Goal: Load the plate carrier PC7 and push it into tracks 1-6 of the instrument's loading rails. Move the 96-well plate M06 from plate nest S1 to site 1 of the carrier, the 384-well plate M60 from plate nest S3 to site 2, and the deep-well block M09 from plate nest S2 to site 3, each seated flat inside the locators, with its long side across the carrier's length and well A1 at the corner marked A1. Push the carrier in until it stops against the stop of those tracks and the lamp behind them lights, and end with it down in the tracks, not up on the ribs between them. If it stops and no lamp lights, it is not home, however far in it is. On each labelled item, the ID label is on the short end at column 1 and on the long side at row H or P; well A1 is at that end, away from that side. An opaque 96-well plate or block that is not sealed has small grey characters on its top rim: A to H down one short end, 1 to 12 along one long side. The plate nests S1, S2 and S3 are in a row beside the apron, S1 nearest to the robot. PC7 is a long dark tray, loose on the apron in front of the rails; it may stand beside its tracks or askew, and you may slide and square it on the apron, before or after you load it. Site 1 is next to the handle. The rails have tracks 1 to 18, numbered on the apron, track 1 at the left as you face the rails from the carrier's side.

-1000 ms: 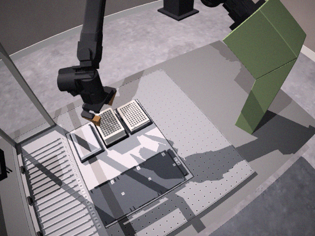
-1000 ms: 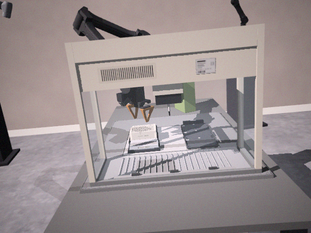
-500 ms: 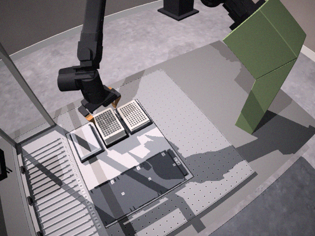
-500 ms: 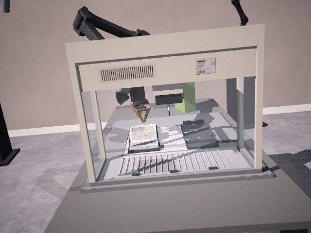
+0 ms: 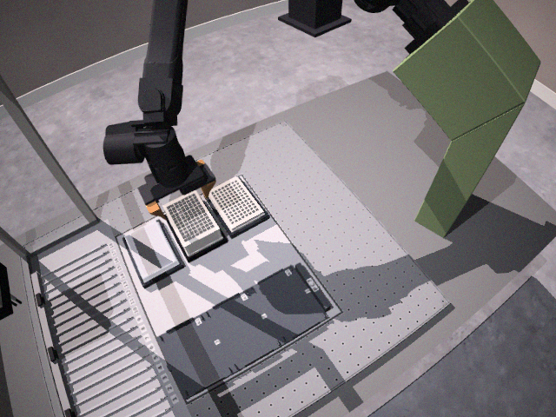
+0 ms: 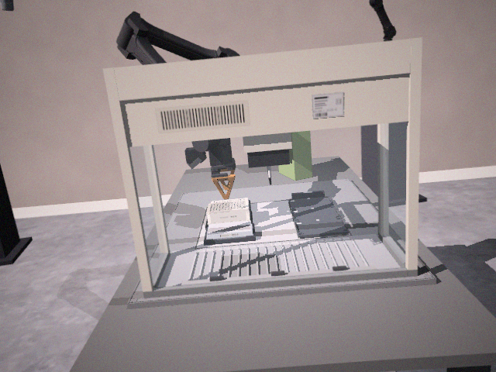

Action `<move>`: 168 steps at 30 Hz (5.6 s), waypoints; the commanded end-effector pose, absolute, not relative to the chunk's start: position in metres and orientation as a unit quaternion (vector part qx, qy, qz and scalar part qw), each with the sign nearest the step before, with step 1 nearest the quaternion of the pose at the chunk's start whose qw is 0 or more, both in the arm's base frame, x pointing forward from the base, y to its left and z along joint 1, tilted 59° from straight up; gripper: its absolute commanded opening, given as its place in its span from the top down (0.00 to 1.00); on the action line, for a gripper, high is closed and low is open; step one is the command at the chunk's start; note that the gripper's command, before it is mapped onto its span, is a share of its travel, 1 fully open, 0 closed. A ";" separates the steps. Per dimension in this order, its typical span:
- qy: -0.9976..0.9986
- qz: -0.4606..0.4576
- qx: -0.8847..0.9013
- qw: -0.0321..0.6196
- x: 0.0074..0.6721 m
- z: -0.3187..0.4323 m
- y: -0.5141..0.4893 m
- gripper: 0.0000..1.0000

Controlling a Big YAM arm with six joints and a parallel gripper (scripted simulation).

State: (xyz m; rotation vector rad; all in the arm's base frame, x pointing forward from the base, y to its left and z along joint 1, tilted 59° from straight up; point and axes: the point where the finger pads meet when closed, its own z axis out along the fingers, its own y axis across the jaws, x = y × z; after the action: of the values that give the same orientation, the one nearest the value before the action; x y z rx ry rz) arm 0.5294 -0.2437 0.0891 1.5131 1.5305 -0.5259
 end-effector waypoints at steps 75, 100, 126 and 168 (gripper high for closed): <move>0.622 -0.206 0.605 0.453 0.547 0.076 -0.251 0.00; 0.622 -0.206 0.605 0.453 0.547 0.076 -0.251 0.00; 0.615 -0.214 0.612 0.449 0.547 0.062 -0.290 0.00; 0.616 -0.210 0.611 0.451 0.553 0.056 -0.302 1.00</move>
State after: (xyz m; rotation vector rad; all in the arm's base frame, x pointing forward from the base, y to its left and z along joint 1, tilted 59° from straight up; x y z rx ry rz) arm 0.5498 -0.3066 0.0498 1.5223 1.5219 -0.5269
